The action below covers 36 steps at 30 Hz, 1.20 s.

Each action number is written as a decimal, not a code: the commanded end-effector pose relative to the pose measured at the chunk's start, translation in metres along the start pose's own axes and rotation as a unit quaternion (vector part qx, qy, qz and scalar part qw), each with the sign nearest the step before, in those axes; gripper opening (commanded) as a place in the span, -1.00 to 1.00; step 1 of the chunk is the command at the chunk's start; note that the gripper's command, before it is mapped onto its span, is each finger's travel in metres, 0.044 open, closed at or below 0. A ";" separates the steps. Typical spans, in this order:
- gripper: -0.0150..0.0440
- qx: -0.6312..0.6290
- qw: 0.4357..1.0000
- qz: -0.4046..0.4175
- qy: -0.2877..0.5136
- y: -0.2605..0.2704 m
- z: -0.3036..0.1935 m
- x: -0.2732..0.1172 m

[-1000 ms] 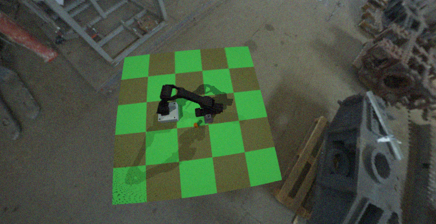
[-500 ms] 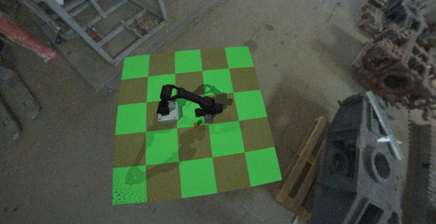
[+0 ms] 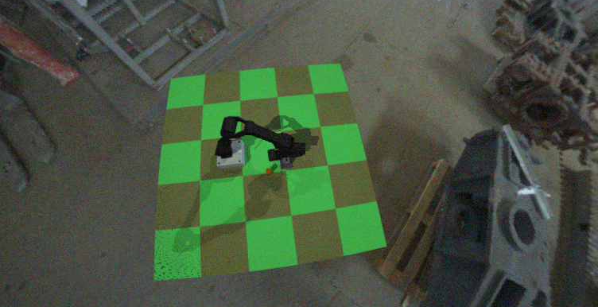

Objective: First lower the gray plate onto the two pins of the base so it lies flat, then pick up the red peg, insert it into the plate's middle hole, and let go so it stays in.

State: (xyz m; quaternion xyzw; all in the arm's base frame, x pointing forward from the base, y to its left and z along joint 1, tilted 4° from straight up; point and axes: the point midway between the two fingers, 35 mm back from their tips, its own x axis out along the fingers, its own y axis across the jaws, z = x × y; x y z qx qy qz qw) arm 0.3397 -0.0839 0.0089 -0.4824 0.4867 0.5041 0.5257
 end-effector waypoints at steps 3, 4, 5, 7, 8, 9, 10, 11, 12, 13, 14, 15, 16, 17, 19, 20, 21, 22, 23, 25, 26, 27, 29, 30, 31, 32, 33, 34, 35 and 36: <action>-0.49 0.000 1.000 0.007 0.000 0.002 0.000 0.008; -0.49 0.000 1.000 0.007 0.000 0.002 0.000 0.009; -0.49 0.000 1.000 0.007 0.000 0.002 0.000 0.009; -0.49 0.000 1.000 0.007 0.000 0.002 0.000 0.012; -0.49 0.000 1.000 0.007 0.000 0.002 0.000 0.013; -0.49 0.000 1.000 0.007 0.000 0.002 0.000 0.015; -0.49 0.000 1.000 0.007 0.000 0.002 0.000 0.016; -0.49 0.000 1.000 0.007 0.000 0.002 0.000 0.018; -0.49 0.000 1.000 0.007 0.000 0.002 0.000 0.020; -0.49 0.000 1.000 0.007 0.000 0.002 0.000 0.021; -0.49 0.000 1.000 0.007 0.000 0.002 0.000 0.023; -0.49 0.000 1.000 0.007 0.000 0.002 0.000 0.025; -0.49 0.000 1.000 0.007 0.000 0.002 0.000 0.026; -0.49 0.000 1.000 0.007 0.000 0.002 0.000 0.028; -0.49 0.000 1.000 0.007 -0.001 0.002 0.000 0.031; -0.49 0.000 1.000 0.007 -0.001 0.002 0.000 0.032; -0.49 0.000 1.000 0.007 -0.001 0.002 0.000 0.032; -0.49 0.000 1.000 0.007 -0.001 0.002 0.000 0.032; -0.49 -0.002 1.000 0.003 -0.001 0.001 0.000 0.027; -0.49 -0.002 1.000 0.003 -0.001 0.001 0.000 0.027; -0.49 -0.002 1.000 0.003 -0.001 0.001 0.000 0.027; -0.49 -0.002 1.000 0.003 -0.001 0.001 0.000 0.027; -0.49 -0.002 1.000 0.003 -0.001 0.001 0.000 0.027; -0.40 -0.002 1.000 0.003 -0.001 0.001 0.000 0.027; -0.31 -0.002 1.000 0.003 -0.001 0.001 0.000 0.027; -0.22 -0.002 1.000 0.003 -0.001 0.001 0.000 0.027; -0.14 -0.002 1.000 0.003 -0.001 0.001 0.000 0.027; -0.05 -0.002 1.000 0.003 -0.001 0.001 0.000 0.027; 0.04 -0.002 1.000 0.003 -0.001 0.001 0.000 0.027; 0.13 -0.002 1.000 0.003 -0.001 0.001 0.000 0.027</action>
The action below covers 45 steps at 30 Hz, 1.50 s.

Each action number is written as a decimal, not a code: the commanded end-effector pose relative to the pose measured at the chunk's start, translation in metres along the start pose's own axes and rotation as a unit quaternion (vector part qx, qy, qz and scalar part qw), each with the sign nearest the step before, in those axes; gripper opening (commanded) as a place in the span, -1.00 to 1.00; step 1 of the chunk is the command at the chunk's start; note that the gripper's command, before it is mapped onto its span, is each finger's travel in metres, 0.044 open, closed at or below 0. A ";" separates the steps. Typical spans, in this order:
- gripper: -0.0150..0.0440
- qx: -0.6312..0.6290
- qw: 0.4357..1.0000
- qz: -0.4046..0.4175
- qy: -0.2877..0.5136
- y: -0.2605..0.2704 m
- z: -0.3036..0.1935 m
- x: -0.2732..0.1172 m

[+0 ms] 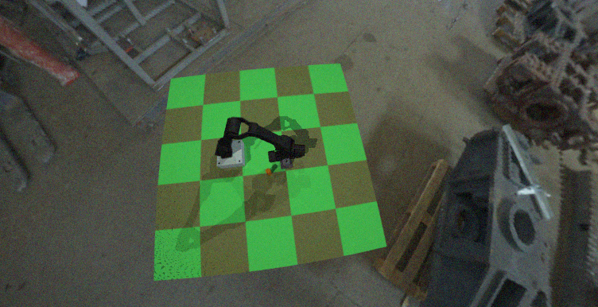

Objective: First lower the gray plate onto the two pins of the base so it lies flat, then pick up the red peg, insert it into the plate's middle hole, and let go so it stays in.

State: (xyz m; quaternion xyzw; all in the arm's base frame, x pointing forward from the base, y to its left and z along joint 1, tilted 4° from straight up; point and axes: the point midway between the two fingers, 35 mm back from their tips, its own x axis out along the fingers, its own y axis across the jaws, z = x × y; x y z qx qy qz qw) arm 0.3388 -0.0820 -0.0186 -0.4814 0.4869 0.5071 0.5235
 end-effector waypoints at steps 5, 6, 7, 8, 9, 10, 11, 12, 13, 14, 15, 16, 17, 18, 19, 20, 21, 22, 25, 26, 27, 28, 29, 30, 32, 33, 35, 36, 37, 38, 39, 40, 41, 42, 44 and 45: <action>0.58 0.000 1.000 -0.001 0.000 0.000 0.000 -0.001; 0.67 0.000 1.000 -0.001 0.000 0.000 0.000 -0.001; 0.75 0.000 1.000 -0.001 0.000 0.000 0.000 -0.001; 0.84 0.000 1.000 -0.001 0.000 0.000 0.000 -0.001; 0.93 0.000 1.000 -0.001 0.000 0.000 0.000 -0.001; 1.00 0.000 1.000 -0.001 0.000 0.000 0.000 -0.001; 1.00 0.000 1.000 -0.001 0.000 0.000 0.000 -0.001; 1.00 0.000 1.000 -0.001 0.000 0.000 0.000 -0.001; 1.00 0.000 1.000 -0.001 0.000 0.000 0.000 -0.001; 1.00 0.000 1.000 -0.001 0.000 -0.001 0.000 -0.003; 1.00 0.000 1.000 0.000 0.000 -0.002 -0.001 -0.011; 1.00 0.000 1.000 0.000 0.000 -0.004 -0.001 -0.023; 1.00 0.000 1.000 0.000 0.000 -0.006 -0.001 -0.040; 1.00 0.001 1.000 0.001 0.001 -0.007 -0.002 -0.057; 1.00 0.001 1.000 0.002 0.001 -0.006 -0.001 -0.075; 1.00 0.001 1.000 0.002 0.001 -0.005 -0.001 -0.092; 1.00 0.001 1.000 0.003 0.001 -0.003 -0.001 -0.106; 1.00 0.001 1.000 0.003 0.001 -0.002 0.000 -0.114; 1.00 0.001 1.000 0.003 0.001 -0.005 -0.001 -0.117; 1.00 0.001 1.000 0.003 0.001 -0.006 -0.001 -0.117; 1.00 0.001 1.000 0.003 0.001 -0.006 -0.001 -0.117; 1.00 0.001 1.000 0.003 0.001 -0.006 -0.001 -0.117; 1.00 0.001 1.000 0.003 0.001 -0.006 -0.001 -0.117; 1.00 0.001 1.000 0.003 0.001 -0.006 -0.001 -0.117; 1.00 0.028 1.000 0.003 0.001 -0.005 0.003 -0.117; 1.00 0.061 0.998 0.003 0.001 -0.004 0.009 -0.118; 1.00 0.142 0.990 0.003 0.001 -0.001 0.022 -0.119; 1.00 0.182 0.983 0.003 0.001 0.001 0.028 -0.119; 1.00 0.221 0.975 0.003 0.001 0.003 0.034 -0.120; 1.00 0.261 0.965 0.003 0.000 0.005 0.041 -0.120; 1.00 0.300 0.954 0.003 0.000 0.007 0.047 -0.121; 1.00 0.338 0.941 0.003 0.000 0.009 0.053 -0.121; 1.00 0.376 0.927 0.003 0.000 0.011 0.059 -0.121; 1.00 0.413 0.911 0.003 0.000 0.014 0.065 -0.122; 1.00 0.485 0.874 0.004 0.000 0.019 0.076 -0.122; 1.00 0.520 0.854 0.004 0.000 0.022 0.082 -0.122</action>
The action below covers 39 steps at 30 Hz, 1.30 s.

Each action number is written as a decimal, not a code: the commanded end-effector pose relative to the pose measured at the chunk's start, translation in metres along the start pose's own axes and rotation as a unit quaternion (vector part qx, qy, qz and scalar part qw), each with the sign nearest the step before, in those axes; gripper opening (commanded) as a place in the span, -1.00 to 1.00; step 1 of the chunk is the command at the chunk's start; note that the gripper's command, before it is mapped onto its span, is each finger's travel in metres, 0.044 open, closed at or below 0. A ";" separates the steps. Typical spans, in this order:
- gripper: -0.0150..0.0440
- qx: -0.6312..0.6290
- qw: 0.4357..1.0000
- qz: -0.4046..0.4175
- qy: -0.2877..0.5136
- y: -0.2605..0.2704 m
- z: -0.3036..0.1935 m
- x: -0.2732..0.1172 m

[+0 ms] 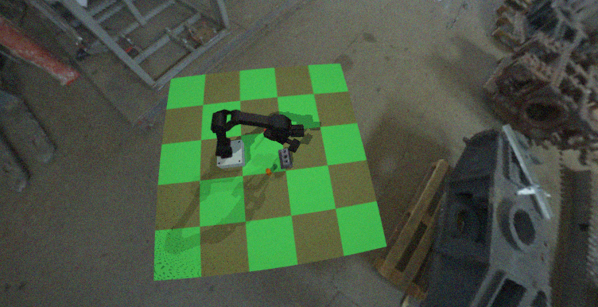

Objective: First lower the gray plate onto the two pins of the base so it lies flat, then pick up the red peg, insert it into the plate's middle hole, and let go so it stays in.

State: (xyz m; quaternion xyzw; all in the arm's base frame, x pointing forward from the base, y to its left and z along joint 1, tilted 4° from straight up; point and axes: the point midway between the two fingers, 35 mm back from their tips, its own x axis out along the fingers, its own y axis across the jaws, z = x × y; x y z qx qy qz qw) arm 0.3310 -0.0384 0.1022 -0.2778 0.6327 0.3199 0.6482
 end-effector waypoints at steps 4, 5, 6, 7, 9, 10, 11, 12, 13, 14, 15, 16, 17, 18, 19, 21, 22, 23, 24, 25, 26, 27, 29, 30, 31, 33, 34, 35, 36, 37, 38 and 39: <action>1.00 0.363 0.932 0.000 -0.005 0.053 0.025 -0.004; 1.00 0.400 0.916 0.000 -0.005 0.059 0.027 -0.005; 1.00 0.437 0.899 0.001 -0.005 0.065 0.029 -0.004; 1.00 0.473 0.881 0.001 -0.005 0.070 0.031 -0.004; 1.00 0.528 0.849 0.002 -0.005 0.082 0.034 -0.004; 1.00 0.550 0.835 0.003 -0.005 0.085 0.035 -0.004; 1.00 0.571 0.821 0.003 -0.005 0.089 0.036 -0.004; 1.00 0.593 0.805 0.003 -0.005 0.093 0.036 -0.004; 1.00 0.614 0.789 0.004 -0.004 0.096 0.037 -0.004; 1.00 0.634 0.773 0.004 -0.004 0.100 0.038 -0.004; 1.00 0.654 0.756 0.004 -0.004 0.104 0.039 -0.004; 1.00 0.672 0.740 0.005 -0.004 0.109 0.040 -0.003; 1.00 0.692 0.722 0.005 -0.004 0.112 0.040 -0.003; 1.00 0.710 0.704 0.005 -0.003 0.116 0.041 -0.003; 1.00 0.729 0.685 0.006 -0.003 0.119 0.041 -0.003; 1.00 0.764 0.645 0.006 -0.003 0.126 0.042 -0.003; 1.00 0.781 0.625 0.007 -0.002 0.130 0.042 -0.002; 1.00 0.797 0.604 0.007 -0.002 0.133 0.043 -0.002; 1.00 0.813 0.583 0.007 -0.001 0.137 0.043 -0.002; 1.00 0.828 0.561 0.007 -0.001 0.140 0.043 -0.002; 1.00 0.842 0.540 0.007 -0.001 0.143 0.045 -0.001; 1.00 0.853 0.522 0.008 0.000 0.146 0.045 -0.001; 1.00 0.862 0.507 0.008 0.000 0.148 0.046 -0.001; 1.00 0.862 0.507 0.008 0.000 0.148 0.046 -0.001; 1.00 0.862 0.507 0.008 0.000 0.148 0.046 -0.001; 1.00 0.862 0.507 0.008 0.000 0.148 0.046 -0.001; 1.00 0.862 0.507 0.008 0.000 0.148 0.046 -0.001; 1.00 0.862 0.507 0.008 0.000 0.148 0.046 -0.001; 1.00 0.862 0.507 0.008 0.000 0.148 0.046 -0.001; 1.00 0.862 0.507 0.008 0.000 0.148 0.046 -0.001; 1.00 0.862 0.507 0.008 0.000 0.148 0.046 -0.001; 1.00 0.862 0.507 0.008 0.000 0.148 0.046 -0.001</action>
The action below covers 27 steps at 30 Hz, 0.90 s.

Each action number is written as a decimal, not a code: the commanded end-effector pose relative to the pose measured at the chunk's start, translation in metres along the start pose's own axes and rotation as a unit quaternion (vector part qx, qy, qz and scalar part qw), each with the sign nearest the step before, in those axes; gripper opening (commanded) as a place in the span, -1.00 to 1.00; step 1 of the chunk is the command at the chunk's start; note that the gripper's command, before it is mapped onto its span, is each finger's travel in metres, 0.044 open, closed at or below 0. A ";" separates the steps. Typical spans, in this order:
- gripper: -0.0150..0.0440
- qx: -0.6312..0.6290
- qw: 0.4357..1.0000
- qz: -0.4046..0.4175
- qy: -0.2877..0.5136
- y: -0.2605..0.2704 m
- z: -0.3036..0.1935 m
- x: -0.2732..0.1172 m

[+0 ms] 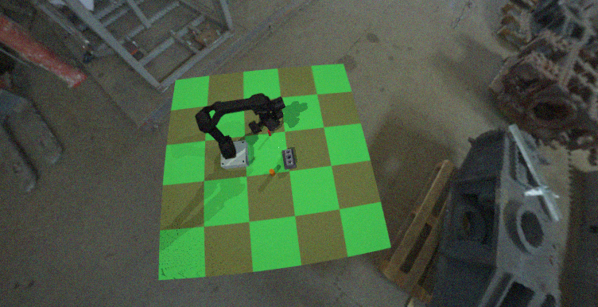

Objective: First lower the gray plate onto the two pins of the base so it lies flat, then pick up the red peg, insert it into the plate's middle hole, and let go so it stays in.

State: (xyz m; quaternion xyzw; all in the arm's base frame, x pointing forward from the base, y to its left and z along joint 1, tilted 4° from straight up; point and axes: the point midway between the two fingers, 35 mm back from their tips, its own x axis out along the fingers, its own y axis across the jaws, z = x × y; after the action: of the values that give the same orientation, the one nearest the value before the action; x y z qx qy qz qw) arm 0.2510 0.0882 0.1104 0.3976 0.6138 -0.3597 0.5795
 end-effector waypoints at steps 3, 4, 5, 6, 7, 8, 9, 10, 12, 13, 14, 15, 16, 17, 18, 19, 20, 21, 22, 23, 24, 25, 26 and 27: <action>1.00 0.037 0.999 0.006 0.001 -0.002 -0.005 -0.001; 1.00 0.037 0.999 0.006 0.001 -0.002 -0.005 -0.001; 1.00 0.037 0.999 0.006 0.001 -0.002 -0.005 0.000; 1.00 0.037 0.999 0.006 0.001 -0.001 -0.005 0.006; 1.00 0.037 0.999 0.006 0.001 -0.001 -0.005 0.016; 1.00 0.037 0.999 0.006 0.002 -0.001 -0.005 0.025; 1.00 0.037 0.999 0.006 0.002 -0.001 -0.005 0.031; 1.00 0.037 0.999 0.006 0.002 -0.002 -0.005 0.033; 1.00 0.037 0.999 0.006 0.002 -0.002 -0.005 0.033; 1.00 0.037 0.999 0.006 0.002 -0.001 -0.005 0.034; 1.00 0.037 0.999 0.006 0.002 -0.001 -0.005 0.038; 1.00 0.037 0.999 0.006 0.002 -0.001 -0.005 0.043; 1.00 0.037 0.999 0.006 0.002 -0.001 -0.005 0.047; 1.00 0.037 0.999 0.006 0.002 -0.001 -0.005 0.048; 1.00 0.037 0.999 0.006 0.002 -0.001 -0.005 0.048; 1.00 0.037 0.999 0.006 0.002 -0.001 -0.005 0.048; 1.00 0.037 0.999 0.006 0.002 -0.001 -0.005 0.048; 1.00 0.037 0.999 0.006 0.002 -0.001 -0.005 0.049; 1.00 0.037 0.999 0.006 0.002 -0.001 -0.005 0.050; 1.00 0.037 0.999 0.006 0.002 -0.001 -0.005 0.052; 1.00 0.037 0.999 0.006 0.002 -0.001 -0.005 0.054; 1.00 0.037 0.999 0.006 0.002 -0.001 -0.005 0.055; 1.00 0.037 0.999 0.006 0.002 0.000 -0.005 0.057; 1.00 0.037 0.999 0.006 0.002 0.000 -0.005 0.058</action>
State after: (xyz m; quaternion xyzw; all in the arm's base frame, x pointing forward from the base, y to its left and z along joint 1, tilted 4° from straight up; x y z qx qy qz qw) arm 0.2494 0.0961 0.0600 0.4253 0.5954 -0.3736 0.5701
